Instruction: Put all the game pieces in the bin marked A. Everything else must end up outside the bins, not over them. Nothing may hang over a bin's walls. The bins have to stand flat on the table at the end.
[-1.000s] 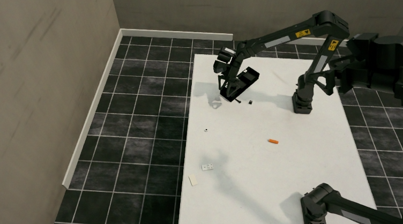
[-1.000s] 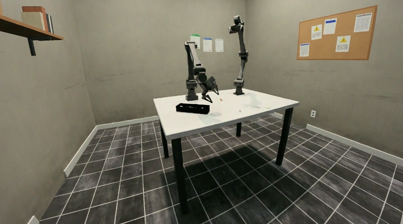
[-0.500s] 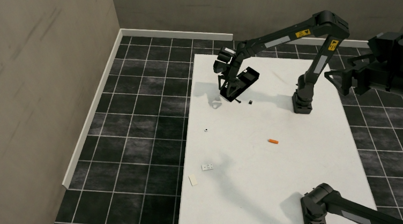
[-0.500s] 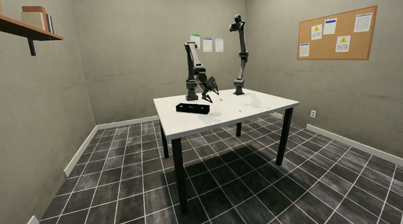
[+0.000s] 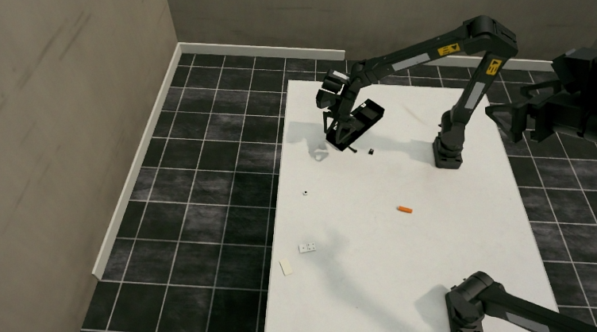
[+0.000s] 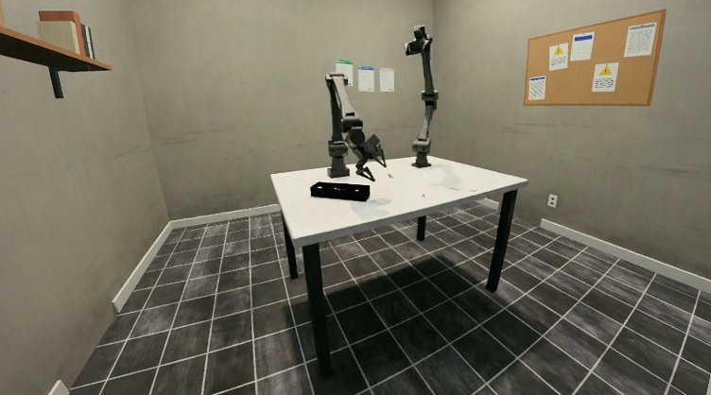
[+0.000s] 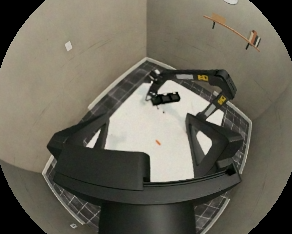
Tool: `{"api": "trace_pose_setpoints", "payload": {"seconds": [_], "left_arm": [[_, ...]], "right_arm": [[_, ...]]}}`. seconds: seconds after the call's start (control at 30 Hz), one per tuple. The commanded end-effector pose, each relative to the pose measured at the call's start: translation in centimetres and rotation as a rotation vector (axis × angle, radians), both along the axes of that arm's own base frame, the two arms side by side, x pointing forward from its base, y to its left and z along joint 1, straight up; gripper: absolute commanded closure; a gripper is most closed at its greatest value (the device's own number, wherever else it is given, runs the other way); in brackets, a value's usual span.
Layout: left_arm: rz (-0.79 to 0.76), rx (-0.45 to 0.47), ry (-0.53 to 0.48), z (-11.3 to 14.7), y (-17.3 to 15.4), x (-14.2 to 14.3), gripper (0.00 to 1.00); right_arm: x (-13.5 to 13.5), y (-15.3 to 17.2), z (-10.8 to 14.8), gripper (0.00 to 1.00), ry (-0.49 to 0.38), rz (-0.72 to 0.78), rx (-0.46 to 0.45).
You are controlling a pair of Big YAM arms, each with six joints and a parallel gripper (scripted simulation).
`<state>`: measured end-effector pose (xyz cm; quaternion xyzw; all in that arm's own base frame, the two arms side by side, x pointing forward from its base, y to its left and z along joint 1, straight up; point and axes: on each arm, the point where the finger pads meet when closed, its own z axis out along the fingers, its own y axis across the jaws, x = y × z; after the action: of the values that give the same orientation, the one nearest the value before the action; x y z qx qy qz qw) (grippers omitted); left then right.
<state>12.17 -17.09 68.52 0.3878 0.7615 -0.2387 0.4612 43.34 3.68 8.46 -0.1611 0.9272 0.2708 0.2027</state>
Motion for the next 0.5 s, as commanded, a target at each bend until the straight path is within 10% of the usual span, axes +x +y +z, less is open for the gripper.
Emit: {"api": "trace_pose_setpoints", "payload": {"seconds": [0.0, 0.47], "left_arm": [[-0.007, -0.021, -0.022, 1.27, 0.94, -0.75, 0.0], [0.026, -0.02, -0.023, 1.27, 1.33, -0.21, 0.0]], "right_arm": [[0.25, -0.03, 0.37, 0.0, -0.01, 0.0, -0.001], [0.25, -0.03, 0.37, 0.0, -0.01, 0.0, -0.001]]}}
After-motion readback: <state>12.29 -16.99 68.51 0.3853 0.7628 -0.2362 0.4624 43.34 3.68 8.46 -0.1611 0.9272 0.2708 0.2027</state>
